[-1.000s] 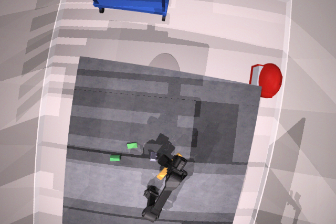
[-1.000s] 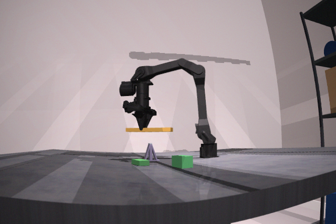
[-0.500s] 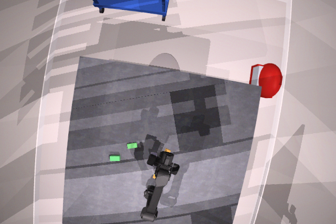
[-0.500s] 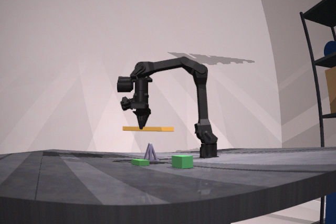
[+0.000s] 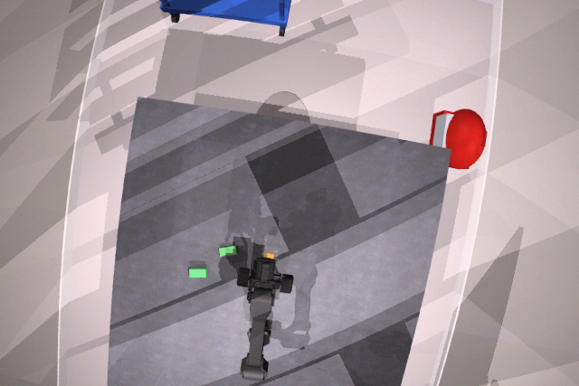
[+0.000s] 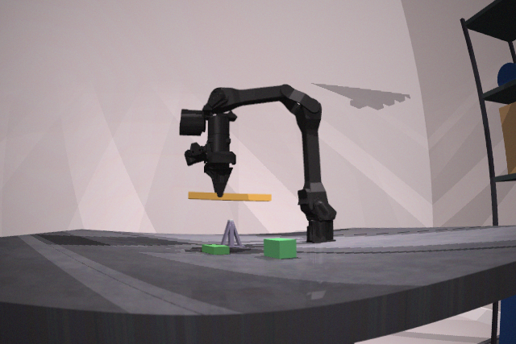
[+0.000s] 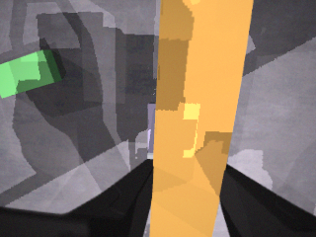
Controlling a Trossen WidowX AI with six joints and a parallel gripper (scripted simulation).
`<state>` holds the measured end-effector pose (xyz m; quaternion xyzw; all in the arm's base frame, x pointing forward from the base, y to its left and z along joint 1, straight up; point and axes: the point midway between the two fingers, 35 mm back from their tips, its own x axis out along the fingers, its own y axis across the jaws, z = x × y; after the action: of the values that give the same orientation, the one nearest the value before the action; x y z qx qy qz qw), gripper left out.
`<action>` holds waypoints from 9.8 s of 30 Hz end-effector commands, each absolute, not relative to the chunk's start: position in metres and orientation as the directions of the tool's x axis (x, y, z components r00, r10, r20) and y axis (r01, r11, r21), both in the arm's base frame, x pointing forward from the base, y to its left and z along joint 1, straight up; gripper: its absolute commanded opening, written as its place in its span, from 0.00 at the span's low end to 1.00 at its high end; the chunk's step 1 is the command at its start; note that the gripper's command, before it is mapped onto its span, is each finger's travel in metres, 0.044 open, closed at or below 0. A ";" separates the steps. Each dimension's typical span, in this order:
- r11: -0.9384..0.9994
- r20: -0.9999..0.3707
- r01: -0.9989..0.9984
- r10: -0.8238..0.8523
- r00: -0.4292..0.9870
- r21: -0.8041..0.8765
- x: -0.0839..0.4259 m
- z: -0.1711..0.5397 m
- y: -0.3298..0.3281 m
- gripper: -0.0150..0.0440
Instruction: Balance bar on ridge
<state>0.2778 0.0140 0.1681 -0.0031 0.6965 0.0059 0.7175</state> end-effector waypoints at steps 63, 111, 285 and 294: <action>0.999 -1.000 -0.052 0.003 0.029 0.001 0.278 0.123 0.025 0.25; 0.999 -1.000 -0.052 0.003 0.029 0.001 0.278 0.119 0.025 0.25; 0.999 -1.000 -0.052 0.003 0.029 0.001 0.279 0.118 0.025 0.25; 0.999 -1.000 -0.052 0.003 0.029 0.001 0.279 0.118 0.025 0.25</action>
<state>0.2792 0.0251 0.1173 -0.0179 0.6966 0.0193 0.7170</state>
